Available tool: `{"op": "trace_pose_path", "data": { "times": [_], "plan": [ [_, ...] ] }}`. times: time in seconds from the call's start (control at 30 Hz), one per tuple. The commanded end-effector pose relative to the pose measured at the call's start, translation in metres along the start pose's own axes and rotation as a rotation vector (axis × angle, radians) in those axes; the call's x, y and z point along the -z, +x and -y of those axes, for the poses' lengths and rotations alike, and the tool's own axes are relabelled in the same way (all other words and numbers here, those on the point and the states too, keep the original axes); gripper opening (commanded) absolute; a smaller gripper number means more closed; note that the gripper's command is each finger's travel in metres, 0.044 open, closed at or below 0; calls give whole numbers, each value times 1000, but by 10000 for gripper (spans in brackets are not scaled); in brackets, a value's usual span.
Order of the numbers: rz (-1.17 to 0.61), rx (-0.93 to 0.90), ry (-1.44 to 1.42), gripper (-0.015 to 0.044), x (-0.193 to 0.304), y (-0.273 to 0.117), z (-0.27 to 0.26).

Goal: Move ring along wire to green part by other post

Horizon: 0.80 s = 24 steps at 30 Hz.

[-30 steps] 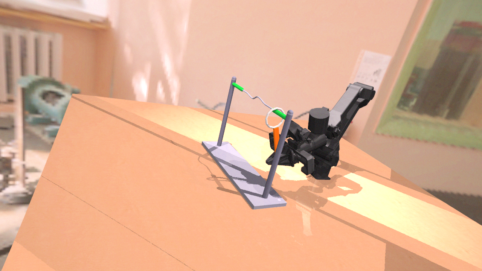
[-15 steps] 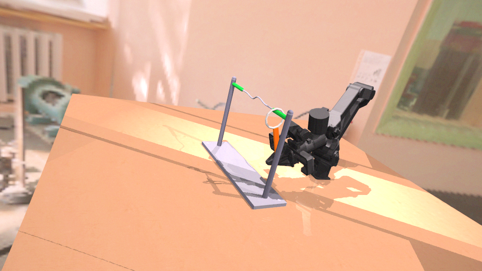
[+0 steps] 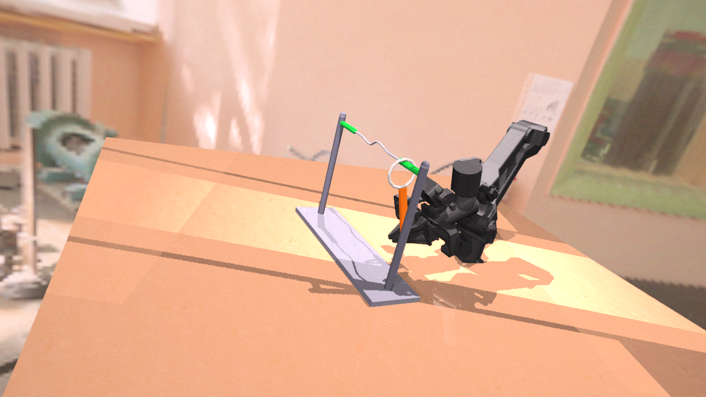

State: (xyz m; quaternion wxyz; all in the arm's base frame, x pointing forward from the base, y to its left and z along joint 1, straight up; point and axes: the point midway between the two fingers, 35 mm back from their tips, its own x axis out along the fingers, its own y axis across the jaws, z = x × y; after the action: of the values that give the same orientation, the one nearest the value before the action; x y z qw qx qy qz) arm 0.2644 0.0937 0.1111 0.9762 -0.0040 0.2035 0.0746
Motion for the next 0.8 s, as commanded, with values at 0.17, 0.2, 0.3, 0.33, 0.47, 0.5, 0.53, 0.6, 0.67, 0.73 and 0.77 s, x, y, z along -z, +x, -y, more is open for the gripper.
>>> {"op": "trace_pose_path", "data": {
  "times": [0.17,0.2,0.3,0.33,0.47,0.5,0.53,0.6,0.67,0.73,0.77],
  "plan": [
    [-1,1,1,160,-1,-6,-1],
    [-2,1,1,160,-1,-8,-1],
    [-2,2,1,160,-1,-13,-2],
    [-3,2,1,160,-1,-15,-2],
    [-4,2,2,160,-2,-23,-2],
    [-4,2,2,160,-2,-25,-2],
    [-4,3,2,160,-1,-27,-2],
    [-4,3,2,160,-1,-31,-2],
    [-5,3,3,160,-1,-34,-2],
    [-5,4,3,160,-1,-38,-1],
    [-5,4,3,160,-1,-40,-1]
  ]
}}
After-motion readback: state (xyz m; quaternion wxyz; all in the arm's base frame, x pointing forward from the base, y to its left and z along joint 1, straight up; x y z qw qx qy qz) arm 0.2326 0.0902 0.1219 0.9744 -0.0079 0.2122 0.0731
